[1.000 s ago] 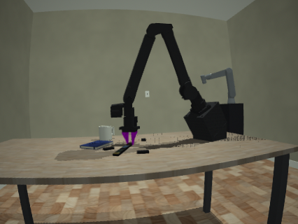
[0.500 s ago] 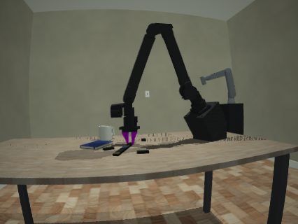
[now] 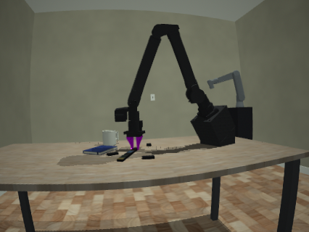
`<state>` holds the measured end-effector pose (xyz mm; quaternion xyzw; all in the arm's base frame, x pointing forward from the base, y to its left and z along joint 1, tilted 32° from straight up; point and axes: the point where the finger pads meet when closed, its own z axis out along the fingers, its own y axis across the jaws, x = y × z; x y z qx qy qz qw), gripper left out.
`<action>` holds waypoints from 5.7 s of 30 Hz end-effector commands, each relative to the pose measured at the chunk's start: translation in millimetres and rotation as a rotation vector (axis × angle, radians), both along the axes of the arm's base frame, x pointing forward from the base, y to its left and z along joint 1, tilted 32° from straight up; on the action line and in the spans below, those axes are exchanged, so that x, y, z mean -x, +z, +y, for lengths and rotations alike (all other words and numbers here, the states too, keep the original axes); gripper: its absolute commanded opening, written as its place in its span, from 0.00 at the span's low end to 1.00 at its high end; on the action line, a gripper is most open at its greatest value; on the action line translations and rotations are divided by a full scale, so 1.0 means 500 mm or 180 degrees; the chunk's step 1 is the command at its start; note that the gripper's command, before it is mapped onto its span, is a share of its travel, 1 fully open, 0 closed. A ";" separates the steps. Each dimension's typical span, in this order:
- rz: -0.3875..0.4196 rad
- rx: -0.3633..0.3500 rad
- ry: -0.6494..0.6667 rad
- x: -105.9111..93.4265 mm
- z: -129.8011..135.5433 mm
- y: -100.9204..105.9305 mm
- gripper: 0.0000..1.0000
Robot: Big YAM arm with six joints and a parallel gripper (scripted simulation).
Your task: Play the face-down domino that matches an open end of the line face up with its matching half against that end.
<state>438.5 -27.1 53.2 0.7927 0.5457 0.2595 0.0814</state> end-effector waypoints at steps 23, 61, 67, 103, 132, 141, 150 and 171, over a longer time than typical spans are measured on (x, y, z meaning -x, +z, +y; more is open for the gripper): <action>0.0015 0.0005 0.0003 -0.011 -0.001 0.011 0.20; 0.0059 0.0015 0.0028 -0.015 -0.002 0.012 0.20; 0.0060 0.0017 0.0032 -0.017 -0.003 0.013 0.20; 0.0107 0.0017 0.0042 -0.015 -0.003 0.011 0.20; 0.0125 0.0025 0.0062 -0.019 -0.005 0.013 0.20; 0.0139 0.0009 0.0046 -0.010 -0.003 0.011 0.20; 0.0145 0.0026 0.0069 -0.021 -0.006 0.015 0.20; 0.0169 0.0012 0.0053 -0.015 -0.003 0.010 0.20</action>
